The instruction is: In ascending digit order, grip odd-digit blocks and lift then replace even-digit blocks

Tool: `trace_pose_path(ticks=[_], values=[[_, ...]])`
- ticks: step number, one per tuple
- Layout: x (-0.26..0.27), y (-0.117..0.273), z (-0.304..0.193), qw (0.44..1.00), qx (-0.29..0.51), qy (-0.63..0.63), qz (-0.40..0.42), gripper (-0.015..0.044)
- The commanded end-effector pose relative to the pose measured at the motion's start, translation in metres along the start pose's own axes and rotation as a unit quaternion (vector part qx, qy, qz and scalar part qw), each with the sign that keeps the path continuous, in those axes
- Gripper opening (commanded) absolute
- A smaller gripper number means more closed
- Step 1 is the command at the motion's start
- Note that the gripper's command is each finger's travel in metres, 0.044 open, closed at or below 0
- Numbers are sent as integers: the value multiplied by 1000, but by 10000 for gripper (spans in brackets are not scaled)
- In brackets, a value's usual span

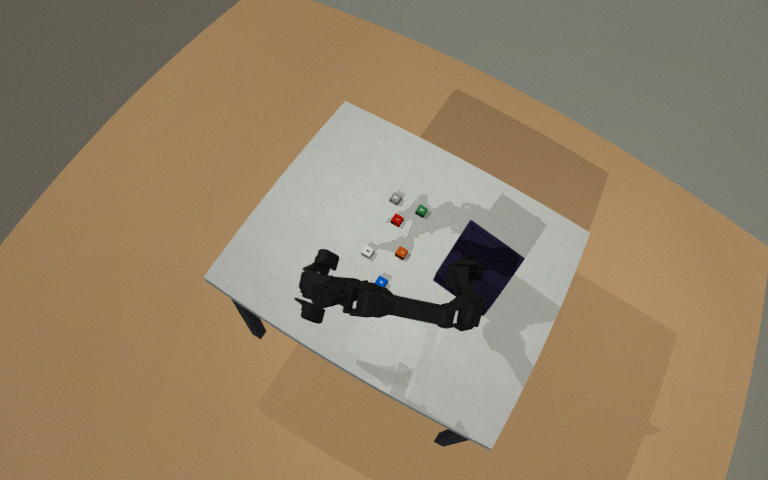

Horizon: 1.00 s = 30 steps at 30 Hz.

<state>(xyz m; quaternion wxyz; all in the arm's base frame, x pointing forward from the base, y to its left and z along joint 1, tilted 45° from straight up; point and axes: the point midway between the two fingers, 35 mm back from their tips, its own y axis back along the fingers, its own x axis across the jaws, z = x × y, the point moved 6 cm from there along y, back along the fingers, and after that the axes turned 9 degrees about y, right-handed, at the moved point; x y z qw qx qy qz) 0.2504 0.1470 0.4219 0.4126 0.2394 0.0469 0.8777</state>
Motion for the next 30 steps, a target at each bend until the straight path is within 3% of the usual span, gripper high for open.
trace_pose_path(ticks=[1, 6, 12, 21, 30], values=[[-53, -35, -21, 996, 75, 25, -52, 400], [-139, -67, -59, 976, 187, 41, -103, 400], [-243, -72, -121, 943, 313, 23, -113, 400], [-358, -25, -238, 900, 430, -65, -36, 400], [-397, 32, -339, 887, 426, -164, 73, 400]])
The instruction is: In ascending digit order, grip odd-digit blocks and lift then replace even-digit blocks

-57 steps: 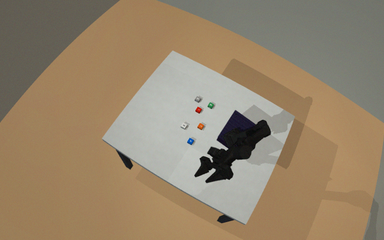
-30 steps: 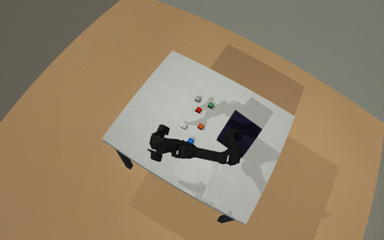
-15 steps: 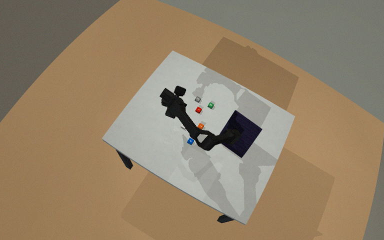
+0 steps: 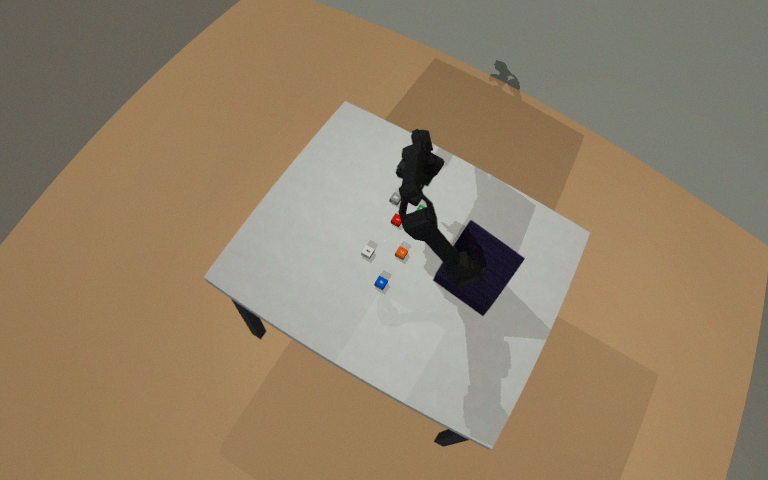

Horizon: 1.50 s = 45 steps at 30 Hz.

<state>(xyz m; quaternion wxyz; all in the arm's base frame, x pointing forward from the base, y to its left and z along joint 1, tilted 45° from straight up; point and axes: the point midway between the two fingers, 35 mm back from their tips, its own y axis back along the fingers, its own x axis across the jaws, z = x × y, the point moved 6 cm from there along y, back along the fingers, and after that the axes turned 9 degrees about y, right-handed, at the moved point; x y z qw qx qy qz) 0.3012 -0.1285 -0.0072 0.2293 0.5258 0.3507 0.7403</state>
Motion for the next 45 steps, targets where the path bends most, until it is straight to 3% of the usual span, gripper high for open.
trace_pose_path(ticks=[1, 21, 28, 45], values=[[-7, -9, -18, 999, -6, 0, 35, 400], [-7, -9, -18, 999, -6, 0, 36, 400], [66, -3, 34, 999, -6, 0, 38, 400], [69, -3, 36, 999, -6, 0, 39, 400]])
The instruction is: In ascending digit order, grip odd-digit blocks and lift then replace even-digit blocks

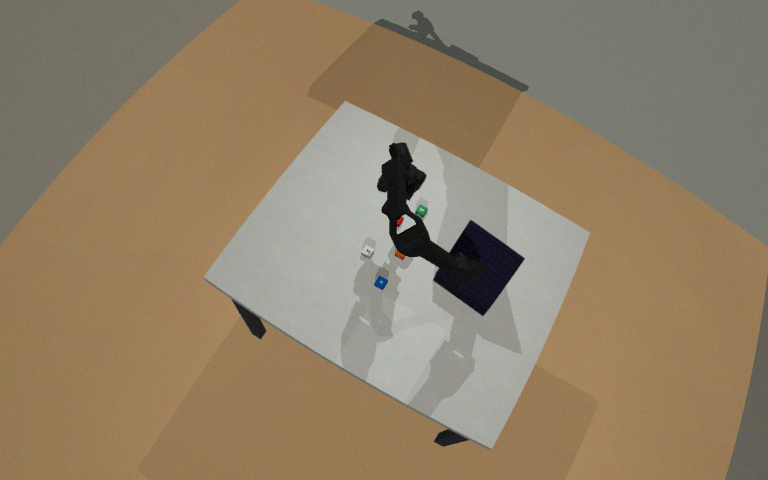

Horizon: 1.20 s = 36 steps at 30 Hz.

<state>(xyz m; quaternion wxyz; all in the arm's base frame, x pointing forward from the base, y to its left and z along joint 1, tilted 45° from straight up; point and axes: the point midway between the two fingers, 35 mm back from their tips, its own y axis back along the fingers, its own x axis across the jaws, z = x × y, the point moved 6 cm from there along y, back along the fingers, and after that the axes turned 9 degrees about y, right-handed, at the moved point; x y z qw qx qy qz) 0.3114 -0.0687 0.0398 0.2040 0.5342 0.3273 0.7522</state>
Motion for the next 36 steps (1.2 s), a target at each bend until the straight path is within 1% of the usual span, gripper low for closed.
trace_pose_path(ticks=[1, 9, 17, 19, 36], values=[[1, 0, 0, 1000, 0, -4, 2, 400], [3, 0, -1, 1000, 0, -4, 2, 400], [82, 2, -42, 1000, 1, -5, 4, 400], [94, 0, -51, 1000, 1, -6, 4, 400], [95, 0, -52, 1000, 1, -6, 4, 400]])
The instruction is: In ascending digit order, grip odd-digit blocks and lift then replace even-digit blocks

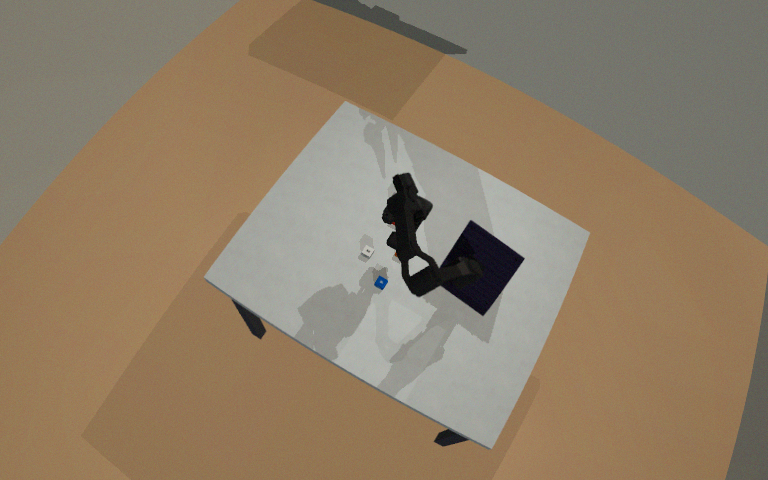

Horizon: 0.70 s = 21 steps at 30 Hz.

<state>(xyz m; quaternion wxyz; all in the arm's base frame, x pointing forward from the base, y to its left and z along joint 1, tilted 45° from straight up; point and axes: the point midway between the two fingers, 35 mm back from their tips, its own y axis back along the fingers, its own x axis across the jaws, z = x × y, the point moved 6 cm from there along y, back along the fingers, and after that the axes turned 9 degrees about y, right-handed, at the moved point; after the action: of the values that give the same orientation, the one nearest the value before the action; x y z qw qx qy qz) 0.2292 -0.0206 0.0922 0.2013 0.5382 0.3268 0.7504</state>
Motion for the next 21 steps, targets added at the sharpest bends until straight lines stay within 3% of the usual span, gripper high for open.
trace_pose_path(ticks=[1, 5, 14, 21], values=[[0, 0, 0, 1000, -2, -2, 1, 400], [9, 0, 4, 1000, -1, -3, -1, 400], [133, 1, 21, 1000, -2, -3, 3, 400], [136, 1, 20, 1000, -2, -3, 4, 400]])
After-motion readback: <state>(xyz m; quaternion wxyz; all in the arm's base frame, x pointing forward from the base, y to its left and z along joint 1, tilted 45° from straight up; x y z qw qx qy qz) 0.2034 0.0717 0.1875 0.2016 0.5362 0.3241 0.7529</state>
